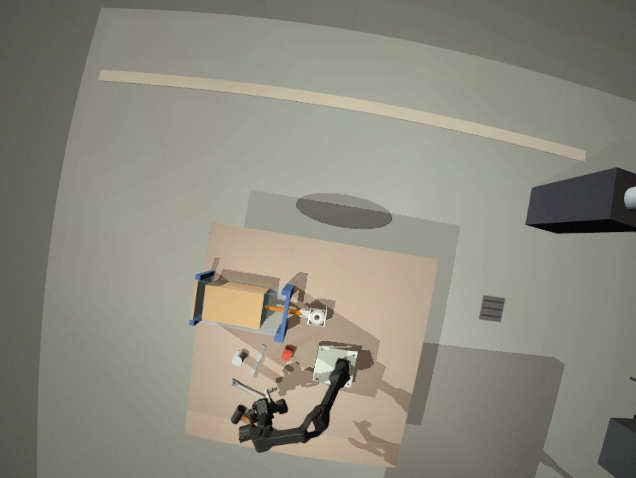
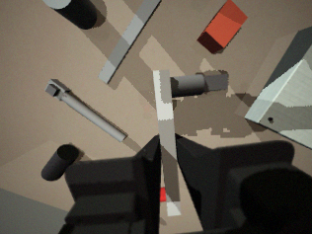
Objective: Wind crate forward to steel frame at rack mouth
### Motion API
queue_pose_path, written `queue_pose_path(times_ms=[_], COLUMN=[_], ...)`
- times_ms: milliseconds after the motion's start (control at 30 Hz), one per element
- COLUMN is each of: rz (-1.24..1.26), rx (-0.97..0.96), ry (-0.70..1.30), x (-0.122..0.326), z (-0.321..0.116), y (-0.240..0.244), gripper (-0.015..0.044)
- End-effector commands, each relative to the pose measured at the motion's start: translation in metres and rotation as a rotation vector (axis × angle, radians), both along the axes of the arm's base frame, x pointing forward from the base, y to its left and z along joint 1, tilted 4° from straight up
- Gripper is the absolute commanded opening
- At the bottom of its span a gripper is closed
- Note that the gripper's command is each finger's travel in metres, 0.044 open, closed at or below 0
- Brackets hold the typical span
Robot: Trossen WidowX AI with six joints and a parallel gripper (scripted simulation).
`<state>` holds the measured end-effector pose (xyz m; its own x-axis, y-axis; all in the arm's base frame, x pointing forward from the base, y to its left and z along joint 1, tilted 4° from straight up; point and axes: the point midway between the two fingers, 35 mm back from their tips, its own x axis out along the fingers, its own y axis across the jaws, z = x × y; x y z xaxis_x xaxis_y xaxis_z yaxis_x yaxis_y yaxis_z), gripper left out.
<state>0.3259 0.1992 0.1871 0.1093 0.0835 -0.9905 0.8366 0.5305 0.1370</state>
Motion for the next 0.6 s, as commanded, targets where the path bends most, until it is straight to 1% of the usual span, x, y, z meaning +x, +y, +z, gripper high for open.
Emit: queue_pose_path(times_ms=[0,133,333,567], rz=[-0.060,-0.154,-0.212,-0.371], rx=[0.000,0.005,0.075,0.076], ry=[0.004,0.004,-0.031,-0.048], x=[0.007,0.016,0.032,0.045], z=[-0.002,-0.001,-0.002,0.001], y=[-0.015,-0.040,-0.041,-0.088], gripper=[0.0000,0.0000,0.0000,0.0000])
